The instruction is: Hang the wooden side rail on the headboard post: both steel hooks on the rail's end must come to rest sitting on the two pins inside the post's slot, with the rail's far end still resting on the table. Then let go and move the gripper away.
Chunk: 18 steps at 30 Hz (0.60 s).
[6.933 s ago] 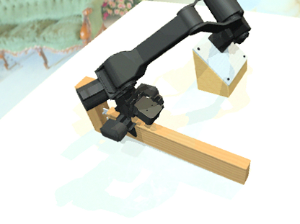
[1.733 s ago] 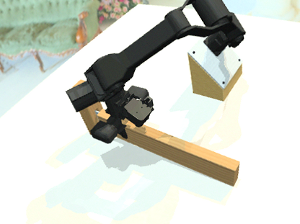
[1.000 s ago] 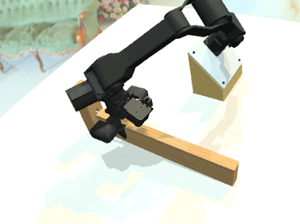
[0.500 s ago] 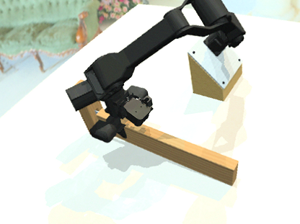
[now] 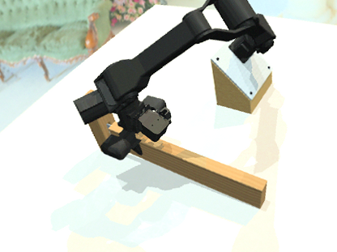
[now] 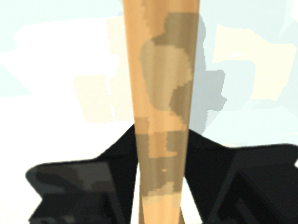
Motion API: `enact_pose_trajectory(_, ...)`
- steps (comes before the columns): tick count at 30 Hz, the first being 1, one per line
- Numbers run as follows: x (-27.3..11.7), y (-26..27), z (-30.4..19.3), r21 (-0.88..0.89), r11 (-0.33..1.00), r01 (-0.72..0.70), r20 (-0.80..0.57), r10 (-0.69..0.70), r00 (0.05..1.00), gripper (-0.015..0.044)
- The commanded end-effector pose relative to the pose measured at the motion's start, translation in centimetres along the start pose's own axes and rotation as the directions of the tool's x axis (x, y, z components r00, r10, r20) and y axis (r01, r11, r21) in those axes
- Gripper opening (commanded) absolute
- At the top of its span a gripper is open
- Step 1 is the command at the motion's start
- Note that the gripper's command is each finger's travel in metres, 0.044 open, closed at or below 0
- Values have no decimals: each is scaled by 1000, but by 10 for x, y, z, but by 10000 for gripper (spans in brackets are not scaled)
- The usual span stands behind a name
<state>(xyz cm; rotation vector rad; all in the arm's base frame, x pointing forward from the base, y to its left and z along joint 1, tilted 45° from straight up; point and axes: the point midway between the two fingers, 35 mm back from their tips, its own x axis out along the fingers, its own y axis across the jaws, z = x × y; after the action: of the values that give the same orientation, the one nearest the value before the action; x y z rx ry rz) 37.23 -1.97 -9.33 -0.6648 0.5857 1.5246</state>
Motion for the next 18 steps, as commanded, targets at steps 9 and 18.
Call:
enact_pose_trajectory(9,-7,-3,-4,-5,1000,15,-8,-15,1000,0)
enact_pose_trajectory(18,-8,-4,-5,-5,1000,15,-8,-15,1000,0)
